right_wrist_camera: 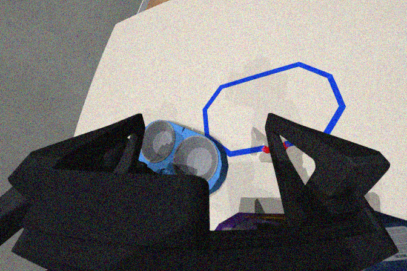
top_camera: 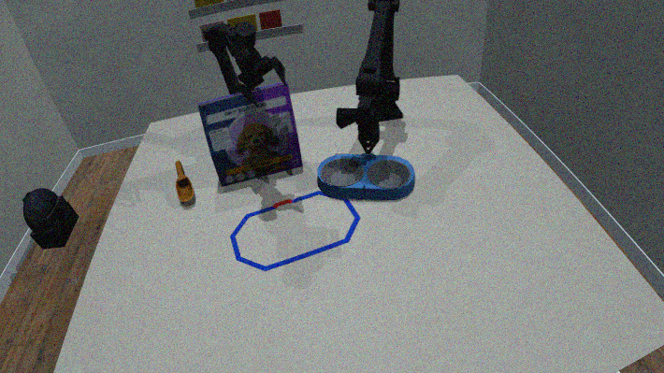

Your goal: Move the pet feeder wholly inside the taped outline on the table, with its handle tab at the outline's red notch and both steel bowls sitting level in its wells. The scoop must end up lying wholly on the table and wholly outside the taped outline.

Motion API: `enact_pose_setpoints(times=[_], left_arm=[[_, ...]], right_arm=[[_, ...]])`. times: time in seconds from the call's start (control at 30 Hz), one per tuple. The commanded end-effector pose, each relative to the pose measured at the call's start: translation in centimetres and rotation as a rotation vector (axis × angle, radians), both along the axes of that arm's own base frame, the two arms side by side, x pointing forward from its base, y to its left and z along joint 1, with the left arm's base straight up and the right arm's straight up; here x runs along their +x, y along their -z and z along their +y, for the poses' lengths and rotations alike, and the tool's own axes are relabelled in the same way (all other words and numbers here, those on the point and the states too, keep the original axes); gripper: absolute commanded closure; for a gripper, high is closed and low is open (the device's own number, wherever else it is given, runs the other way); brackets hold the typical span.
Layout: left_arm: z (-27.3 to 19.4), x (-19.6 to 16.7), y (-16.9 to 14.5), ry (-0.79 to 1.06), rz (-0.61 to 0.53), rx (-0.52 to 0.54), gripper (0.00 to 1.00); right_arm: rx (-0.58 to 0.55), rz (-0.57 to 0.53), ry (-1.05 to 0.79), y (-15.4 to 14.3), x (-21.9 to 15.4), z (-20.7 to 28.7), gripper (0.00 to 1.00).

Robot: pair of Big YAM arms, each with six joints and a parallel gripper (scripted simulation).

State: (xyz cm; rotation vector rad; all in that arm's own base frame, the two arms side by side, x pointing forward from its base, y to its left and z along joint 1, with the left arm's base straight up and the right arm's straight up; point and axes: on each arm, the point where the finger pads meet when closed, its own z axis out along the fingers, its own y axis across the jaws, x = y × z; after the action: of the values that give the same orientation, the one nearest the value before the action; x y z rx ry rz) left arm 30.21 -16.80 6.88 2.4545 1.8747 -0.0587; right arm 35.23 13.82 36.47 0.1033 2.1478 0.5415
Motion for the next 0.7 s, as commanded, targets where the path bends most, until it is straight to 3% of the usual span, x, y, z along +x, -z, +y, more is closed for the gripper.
enact_pose_setpoints(times=[0.0, 0.07, 0.53, 0.67], left_arm=[[-1.1, 1.2, -1.1, 0.079, -0.019, 0.054, 0.63], [-1.1, 1.2, -1.1, 0.079, -0.019, 0.054, 0.63], [-0.5, 0.9, 1.7, 0.077, -0.009, 0.062, 0.63], [-0.2, 0.5, 2.4, 0.075, 0.0, 0.066, 0.63]], right_arm=[[-0.125, -0.157, -0.252, -2.4, -4.6, 5.1, 0.0], [-0.125, -0.157, -0.252, -2.4, -4.6, 5.1, 0.0], [-0.287, -0.366, -0.728, -0.9, -16.6, 10.9, 0.0], [-0.308, -0.37, -0.762, 0.0, -17.3, 10.8, 0.0]])
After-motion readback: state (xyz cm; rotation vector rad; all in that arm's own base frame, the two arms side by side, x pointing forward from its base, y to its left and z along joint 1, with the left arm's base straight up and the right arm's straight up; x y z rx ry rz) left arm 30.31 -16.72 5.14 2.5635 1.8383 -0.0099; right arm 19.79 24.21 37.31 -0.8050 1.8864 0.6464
